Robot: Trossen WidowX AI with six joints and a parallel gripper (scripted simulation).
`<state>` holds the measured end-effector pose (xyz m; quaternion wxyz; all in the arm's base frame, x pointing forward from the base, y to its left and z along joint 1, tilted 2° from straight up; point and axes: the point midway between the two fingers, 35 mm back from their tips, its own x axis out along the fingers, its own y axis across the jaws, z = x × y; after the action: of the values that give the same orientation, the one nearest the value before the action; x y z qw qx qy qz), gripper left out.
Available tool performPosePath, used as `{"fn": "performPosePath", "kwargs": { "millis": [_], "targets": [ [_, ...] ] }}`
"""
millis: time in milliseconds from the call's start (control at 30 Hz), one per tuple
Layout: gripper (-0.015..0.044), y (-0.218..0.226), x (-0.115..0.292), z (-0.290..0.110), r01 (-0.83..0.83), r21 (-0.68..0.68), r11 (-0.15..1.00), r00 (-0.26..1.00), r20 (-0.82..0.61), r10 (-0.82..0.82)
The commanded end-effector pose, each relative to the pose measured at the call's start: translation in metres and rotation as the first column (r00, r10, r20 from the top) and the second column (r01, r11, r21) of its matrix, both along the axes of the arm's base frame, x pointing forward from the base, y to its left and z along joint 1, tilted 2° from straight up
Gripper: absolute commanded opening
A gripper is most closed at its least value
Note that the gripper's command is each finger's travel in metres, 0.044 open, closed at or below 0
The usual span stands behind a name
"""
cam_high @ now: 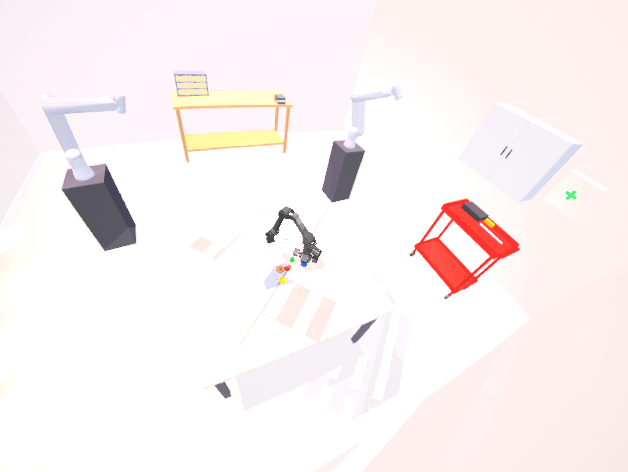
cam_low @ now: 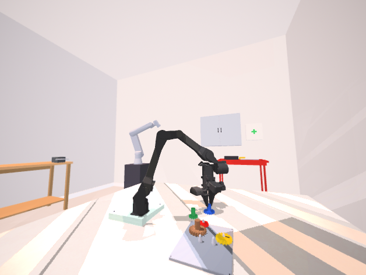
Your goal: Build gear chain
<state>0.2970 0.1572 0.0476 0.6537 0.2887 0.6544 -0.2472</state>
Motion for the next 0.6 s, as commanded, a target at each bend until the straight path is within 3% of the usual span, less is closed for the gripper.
{"fn": "performPosePath", "kwargs": {
  "millis": [0,567],
  "targets": [
    [0.0,0.0,-0.001,-0.001,0.004,-0.002,1.0,1.0,-0.003,-0.004],
    [0.0,0.002,0.006,0.032,0.004,-0.001,1.0,1.0,-0.002,-0.004]
  ]
}}
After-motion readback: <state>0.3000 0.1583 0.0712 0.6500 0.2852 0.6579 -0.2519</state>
